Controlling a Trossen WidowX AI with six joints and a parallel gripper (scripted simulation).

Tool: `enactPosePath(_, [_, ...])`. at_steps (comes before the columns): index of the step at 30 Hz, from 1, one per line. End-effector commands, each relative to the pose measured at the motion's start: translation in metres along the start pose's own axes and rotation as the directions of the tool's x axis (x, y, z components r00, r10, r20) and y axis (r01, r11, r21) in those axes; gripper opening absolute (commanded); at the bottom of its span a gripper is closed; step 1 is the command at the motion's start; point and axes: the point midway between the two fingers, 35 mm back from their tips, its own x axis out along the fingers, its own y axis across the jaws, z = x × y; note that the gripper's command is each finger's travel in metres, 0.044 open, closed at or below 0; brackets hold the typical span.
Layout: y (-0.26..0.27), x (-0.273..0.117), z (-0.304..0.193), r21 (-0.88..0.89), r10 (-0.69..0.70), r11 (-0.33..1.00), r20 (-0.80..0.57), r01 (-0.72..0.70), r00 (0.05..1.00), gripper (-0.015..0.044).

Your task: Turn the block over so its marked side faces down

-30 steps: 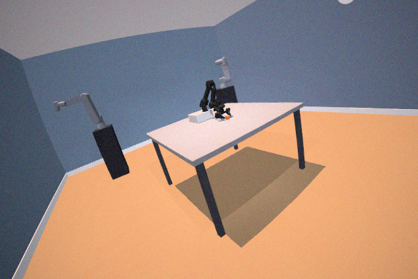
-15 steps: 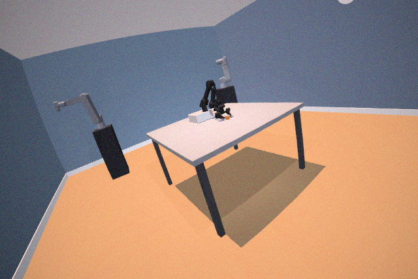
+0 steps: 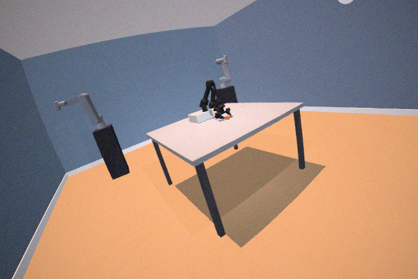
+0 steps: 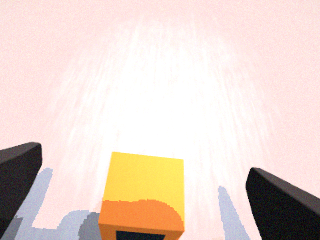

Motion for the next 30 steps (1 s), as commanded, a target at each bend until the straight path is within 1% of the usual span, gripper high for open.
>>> enactPosePath(1, [-0.001,0.001,0.001,-0.003,-0.005,1.000,-0.007,0.005,1.000,0.0440])
enactPosePath(5, [-0.003,0.006,0.009,0.002,-0.027,1.000,-0.065,0.027,0.998,0.0440])
enactPosePath(10, [-0.003,0.006,0.024,-0.002,-0.038,0.999,-0.192,0.038,0.981,0.0440])
enactPosePath(13, [-0.001,-0.003,0.032,-0.006,-0.027,1.000,-0.290,0.026,0.957,0.0440])
enactPosePath(16, [0.000,-0.020,0.041,-0.006,-0.016,1.000,-0.386,0.014,0.922,0.0440])
enactPosePath(17, [0.001,-0.024,0.051,-0.001,-0.007,1.000,-0.386,0.007,0.923,0.0440])
enactPosePath(20, [0.002,-0.037,0.061,0.004,0.002,1.000,-0.419,0.000,0.908,0.0440])
enactPosePath(23, [0.000,-0.049,0.052,-0.002,-0.003,1.000,-0.489,0.003,0.873,0.0440])
enactPosePath(30, [0.000,-0.050,0.052,-0.002,-0.003,1.000,-0.492,0.003,0.870,0.0440])
